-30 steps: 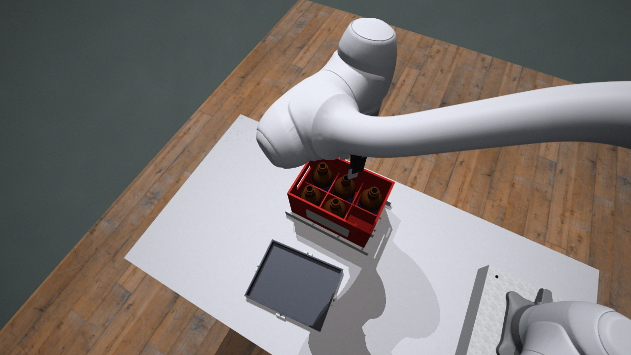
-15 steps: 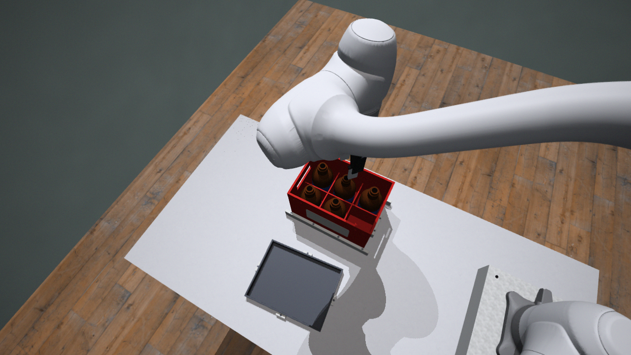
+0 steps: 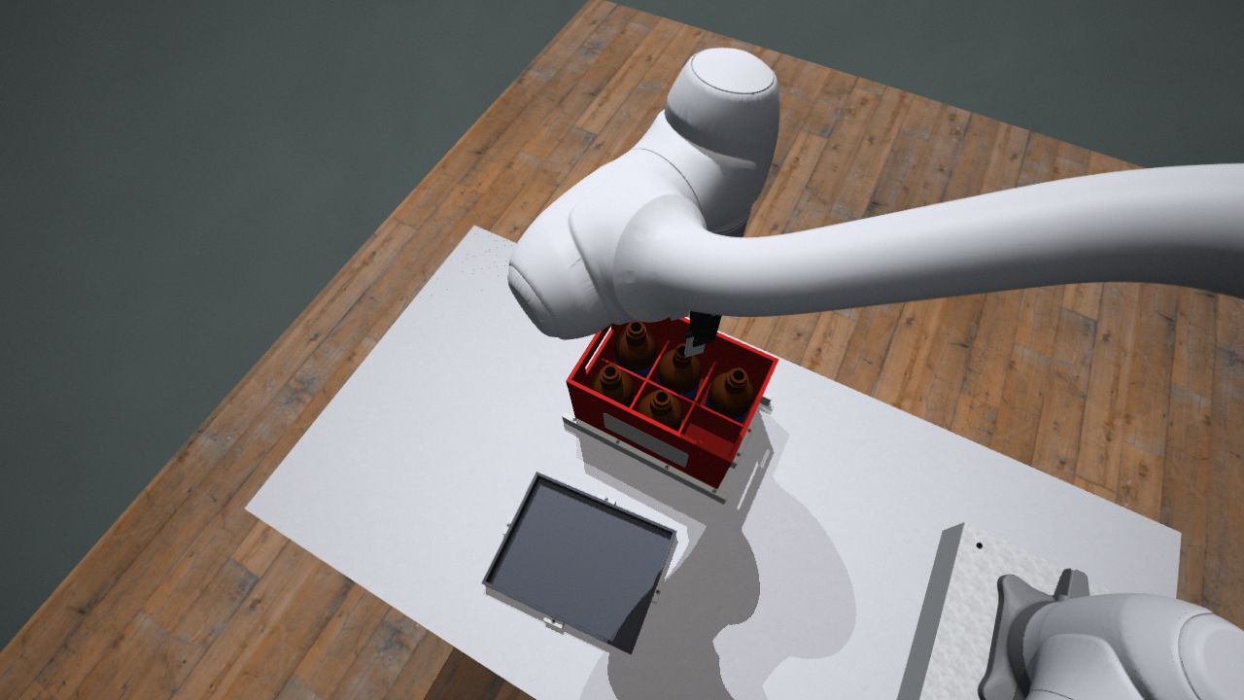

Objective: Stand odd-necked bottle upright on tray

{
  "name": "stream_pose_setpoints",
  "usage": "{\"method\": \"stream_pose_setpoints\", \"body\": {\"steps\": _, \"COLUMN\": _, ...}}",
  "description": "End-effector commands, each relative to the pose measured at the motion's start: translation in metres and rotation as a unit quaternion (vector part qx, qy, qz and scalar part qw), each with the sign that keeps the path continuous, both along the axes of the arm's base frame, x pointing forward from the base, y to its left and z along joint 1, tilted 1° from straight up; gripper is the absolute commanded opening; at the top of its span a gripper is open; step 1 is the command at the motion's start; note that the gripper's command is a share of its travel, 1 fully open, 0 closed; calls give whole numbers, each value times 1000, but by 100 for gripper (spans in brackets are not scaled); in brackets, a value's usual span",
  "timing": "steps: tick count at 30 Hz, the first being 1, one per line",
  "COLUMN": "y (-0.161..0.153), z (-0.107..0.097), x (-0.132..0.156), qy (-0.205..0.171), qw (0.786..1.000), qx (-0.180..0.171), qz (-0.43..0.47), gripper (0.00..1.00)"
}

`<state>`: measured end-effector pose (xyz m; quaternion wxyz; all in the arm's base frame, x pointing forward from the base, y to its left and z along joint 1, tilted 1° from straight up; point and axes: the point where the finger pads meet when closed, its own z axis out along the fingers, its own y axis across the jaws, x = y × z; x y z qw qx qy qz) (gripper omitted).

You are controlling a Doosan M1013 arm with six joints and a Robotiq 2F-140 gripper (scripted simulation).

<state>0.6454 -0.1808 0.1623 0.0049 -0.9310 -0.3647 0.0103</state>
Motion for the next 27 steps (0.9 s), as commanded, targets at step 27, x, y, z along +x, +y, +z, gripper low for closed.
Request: {"method": "stream_pose_setpoints", "body": {"steps": 27, "y": 0, "z": -29, "x": -1, "qy": 0, "qw": 1000, "qx": 0, "qz": 0, "gripper": 38}}
